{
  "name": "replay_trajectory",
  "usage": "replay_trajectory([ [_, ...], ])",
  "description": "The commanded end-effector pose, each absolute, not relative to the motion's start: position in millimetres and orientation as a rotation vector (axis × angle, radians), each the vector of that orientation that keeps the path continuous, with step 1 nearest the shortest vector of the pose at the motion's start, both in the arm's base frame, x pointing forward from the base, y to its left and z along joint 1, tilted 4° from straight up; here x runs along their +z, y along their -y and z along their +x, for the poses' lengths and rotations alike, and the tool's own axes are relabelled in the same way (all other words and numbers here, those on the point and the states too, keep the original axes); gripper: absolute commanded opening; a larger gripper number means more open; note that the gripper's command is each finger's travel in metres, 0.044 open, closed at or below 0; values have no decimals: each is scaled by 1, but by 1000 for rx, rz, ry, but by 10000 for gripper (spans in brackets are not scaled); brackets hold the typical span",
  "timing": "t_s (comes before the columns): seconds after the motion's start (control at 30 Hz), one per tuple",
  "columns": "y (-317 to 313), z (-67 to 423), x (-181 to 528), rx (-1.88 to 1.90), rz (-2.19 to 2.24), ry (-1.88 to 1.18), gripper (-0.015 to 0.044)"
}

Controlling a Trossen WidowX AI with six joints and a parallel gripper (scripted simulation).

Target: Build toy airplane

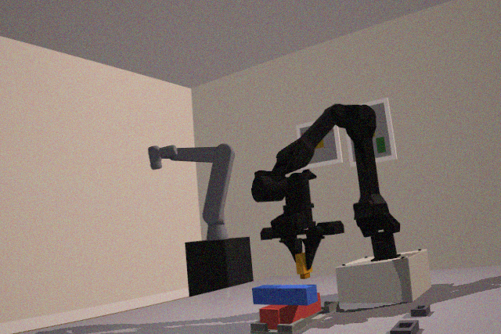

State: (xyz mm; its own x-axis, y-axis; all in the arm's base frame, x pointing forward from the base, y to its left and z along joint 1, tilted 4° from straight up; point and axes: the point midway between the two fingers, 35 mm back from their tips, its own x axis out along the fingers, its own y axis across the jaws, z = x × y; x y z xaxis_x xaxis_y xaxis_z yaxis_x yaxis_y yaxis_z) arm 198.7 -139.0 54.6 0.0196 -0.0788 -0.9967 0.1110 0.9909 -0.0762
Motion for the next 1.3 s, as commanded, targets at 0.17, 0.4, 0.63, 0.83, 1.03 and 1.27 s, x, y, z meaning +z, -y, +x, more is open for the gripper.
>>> replay_trajectory([
  [0.17,147,191,51,-141,23,-1551,67],
  [0.4,147,191,51,-141,23,-1551,67],
  [0.63,147,191,51,-141,23,-1551,67],
  [0.83,148,192,42,-141,23,-1551,67],
  [1.03,149,192,32,-141,23,-1551,67],
  [1.27,149,192,21,-141,23,-1551,67],
])
